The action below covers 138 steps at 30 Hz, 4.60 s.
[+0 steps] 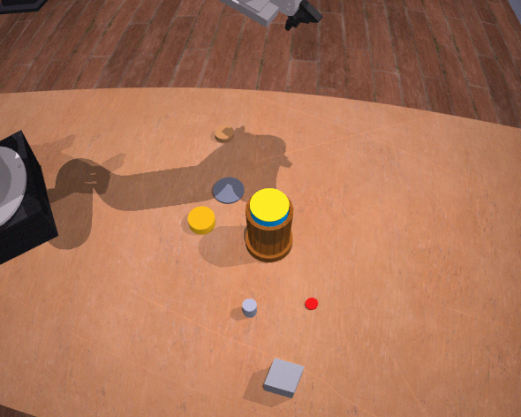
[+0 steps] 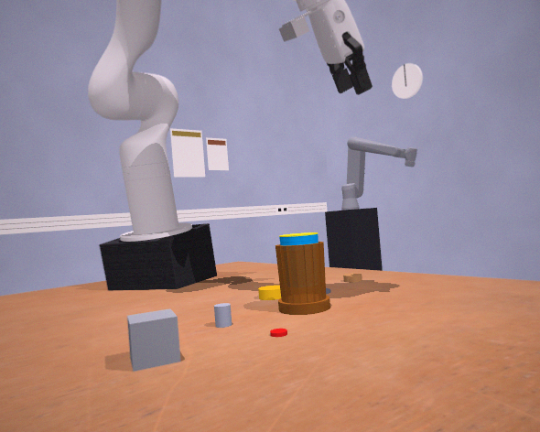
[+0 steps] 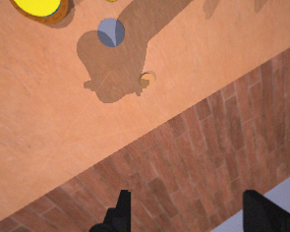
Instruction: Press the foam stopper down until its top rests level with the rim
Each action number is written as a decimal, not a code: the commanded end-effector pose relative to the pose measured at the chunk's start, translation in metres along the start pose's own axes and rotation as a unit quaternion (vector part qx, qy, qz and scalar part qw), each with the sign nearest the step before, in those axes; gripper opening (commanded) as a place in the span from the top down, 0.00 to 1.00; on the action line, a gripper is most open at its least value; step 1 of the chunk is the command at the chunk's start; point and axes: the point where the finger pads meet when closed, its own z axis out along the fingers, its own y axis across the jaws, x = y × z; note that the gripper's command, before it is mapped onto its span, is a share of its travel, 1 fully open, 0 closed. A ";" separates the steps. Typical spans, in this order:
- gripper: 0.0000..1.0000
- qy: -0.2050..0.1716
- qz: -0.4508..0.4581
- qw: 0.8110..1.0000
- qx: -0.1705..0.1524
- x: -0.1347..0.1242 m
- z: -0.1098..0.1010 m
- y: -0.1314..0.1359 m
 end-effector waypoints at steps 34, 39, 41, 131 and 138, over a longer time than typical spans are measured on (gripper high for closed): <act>1.00 0.233 -0.209 0.943 0.114 0.203 0.085 -0.152; 1.00 0.244 -0.241 0.932 0.117 0.219 0.096 -0.163; 1.00 0.244 -0.241 0.932 0.117 0.219 0.096 -0.163; 1.00 0.245 -0.241 0.932 0.117 0.232 0.123 -0.173; 1.00 0.245 -0.241 0.932 0.117 0.233 0.125 -0.174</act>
